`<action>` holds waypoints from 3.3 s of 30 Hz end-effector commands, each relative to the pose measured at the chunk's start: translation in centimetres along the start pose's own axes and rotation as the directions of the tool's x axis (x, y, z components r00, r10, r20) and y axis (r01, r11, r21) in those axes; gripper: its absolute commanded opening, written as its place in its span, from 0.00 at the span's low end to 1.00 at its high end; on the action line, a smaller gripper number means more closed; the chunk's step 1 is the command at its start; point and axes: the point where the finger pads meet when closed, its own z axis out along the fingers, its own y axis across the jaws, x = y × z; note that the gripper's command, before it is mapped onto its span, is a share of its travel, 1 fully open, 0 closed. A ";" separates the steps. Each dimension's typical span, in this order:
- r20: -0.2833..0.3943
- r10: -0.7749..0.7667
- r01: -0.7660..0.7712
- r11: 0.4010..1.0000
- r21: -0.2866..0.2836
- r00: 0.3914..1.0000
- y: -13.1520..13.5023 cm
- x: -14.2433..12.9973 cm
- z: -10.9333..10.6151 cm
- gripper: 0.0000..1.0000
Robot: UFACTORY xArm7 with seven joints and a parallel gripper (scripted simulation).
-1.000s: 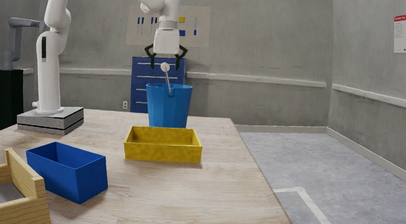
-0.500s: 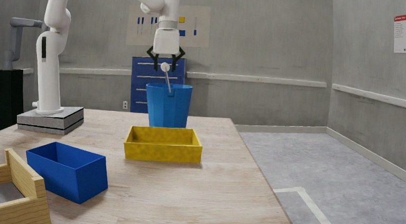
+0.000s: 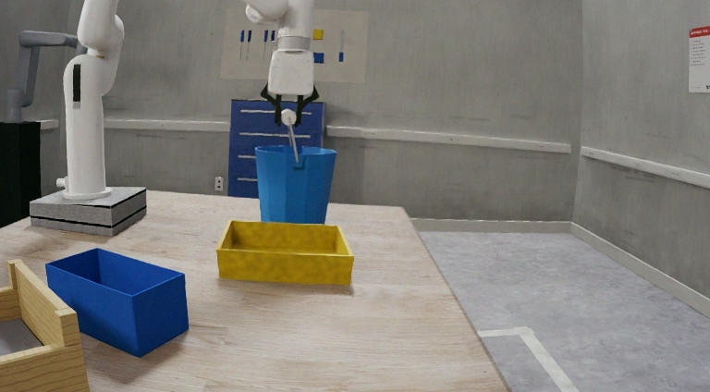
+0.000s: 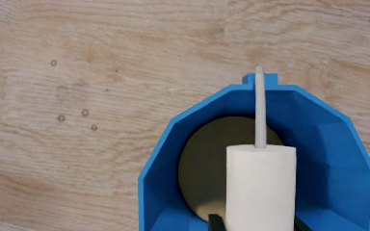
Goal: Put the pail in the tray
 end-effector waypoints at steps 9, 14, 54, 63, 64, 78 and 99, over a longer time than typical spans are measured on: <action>-0.001 0.000 0.000 1.000 -0.004 1.000 0.1 0.0 -0.2 0.00; -0.001 0.000 0.000 1.000 -0.004 1.000 0.1 0.0 -0.2 0.00; -0.001 0.000 0.000 1.000 -0.004 1.000 0.1 0.0 -2.7 0.00; -0.001 0.000 0.000 1.000 -0.004 1.000 0.1 0.0 -4.3 0.00; -0.001 0.000 0.000 1.000 -0.004 1.000 0.1 0.0 -4.5 0.00; -0.001 0.000 0.000 1.000 -0.004 1.000 0.1 0.0 -6.7 0.00; -0.001 0.000 0.000 1.000 -0.004 1.000 0.1 0.0 -8.9 0.00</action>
